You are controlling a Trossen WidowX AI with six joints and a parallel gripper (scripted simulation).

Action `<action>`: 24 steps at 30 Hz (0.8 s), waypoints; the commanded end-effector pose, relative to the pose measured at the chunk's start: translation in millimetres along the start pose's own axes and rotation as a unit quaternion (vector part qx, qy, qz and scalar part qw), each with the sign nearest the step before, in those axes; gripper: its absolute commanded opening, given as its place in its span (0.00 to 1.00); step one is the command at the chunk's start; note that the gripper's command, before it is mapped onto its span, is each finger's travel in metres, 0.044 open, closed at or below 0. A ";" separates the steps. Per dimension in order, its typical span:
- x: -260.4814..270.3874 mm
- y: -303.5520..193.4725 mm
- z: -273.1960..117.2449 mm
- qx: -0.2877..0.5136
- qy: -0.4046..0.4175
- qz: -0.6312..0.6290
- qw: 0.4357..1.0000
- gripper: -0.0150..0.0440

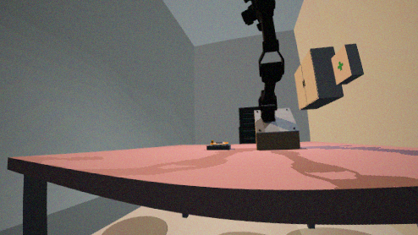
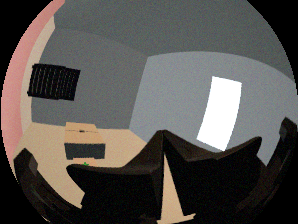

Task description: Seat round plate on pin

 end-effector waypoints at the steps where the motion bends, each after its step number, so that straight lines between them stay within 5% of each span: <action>1: 11.0 32.9 41.1 -0.101 0.022 0.072 0.992 0.25; 12: 59.9 164.5 128.8 -0.304 0.197 0.234 0.902 0.25; 24: 118.6 332.8 123.1 -0.445 0.413 0.272 0.747 0.25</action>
Point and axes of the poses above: the point midway between the two fingers, 35 mm back from their tips, its own z axis out along the fingers, its own x axis across the jaws, y = z × x, the point moved 4 cm from there along -z, back along the fingers, and after that the axes turned 5 degrees about -z, right-handed, at the moved point
